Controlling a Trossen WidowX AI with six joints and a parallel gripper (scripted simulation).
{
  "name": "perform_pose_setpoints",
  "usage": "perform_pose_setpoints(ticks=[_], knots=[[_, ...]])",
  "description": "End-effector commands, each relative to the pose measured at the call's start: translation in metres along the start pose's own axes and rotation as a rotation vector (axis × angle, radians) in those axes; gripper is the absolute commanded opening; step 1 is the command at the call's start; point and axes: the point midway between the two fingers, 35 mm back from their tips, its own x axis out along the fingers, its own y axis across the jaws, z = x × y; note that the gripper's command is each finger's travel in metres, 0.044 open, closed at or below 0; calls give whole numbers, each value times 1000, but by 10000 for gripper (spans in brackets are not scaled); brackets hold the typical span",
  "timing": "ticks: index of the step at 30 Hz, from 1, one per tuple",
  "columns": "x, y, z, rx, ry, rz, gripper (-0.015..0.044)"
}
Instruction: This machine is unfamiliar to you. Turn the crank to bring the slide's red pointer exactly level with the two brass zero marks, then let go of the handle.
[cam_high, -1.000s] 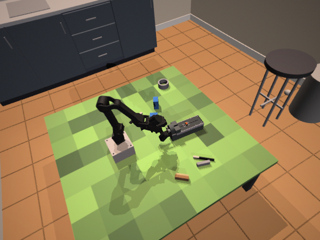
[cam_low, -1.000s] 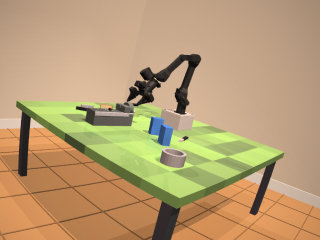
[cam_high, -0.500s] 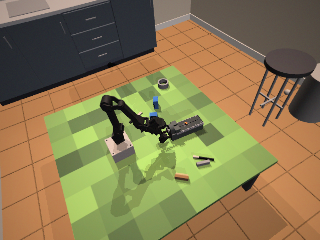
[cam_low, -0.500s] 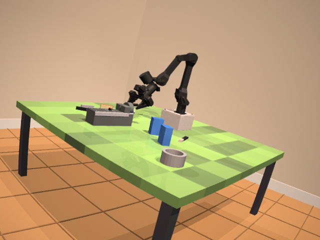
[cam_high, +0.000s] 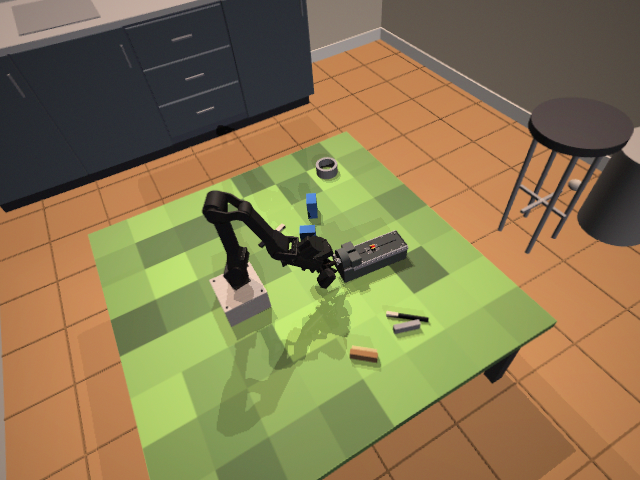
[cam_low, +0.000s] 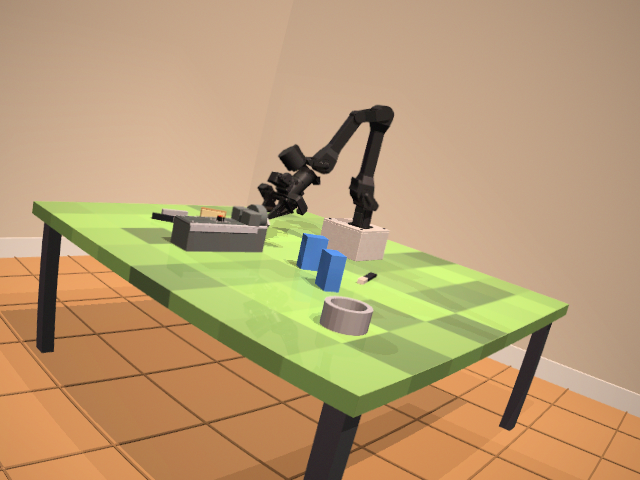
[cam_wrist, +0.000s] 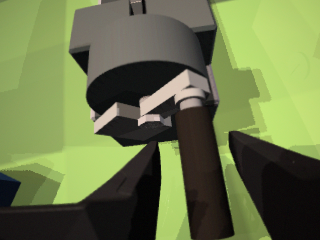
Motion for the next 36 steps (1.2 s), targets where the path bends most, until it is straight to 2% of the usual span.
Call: perform_pose_setpoints(ticks=[1, 5, 36], knots=[[0, 0, 0, -3, 0, 1, 99], [0, 0, 0, -3, 0, 1, 0], [5, -5, -5, -3, 0, 1, 0]])
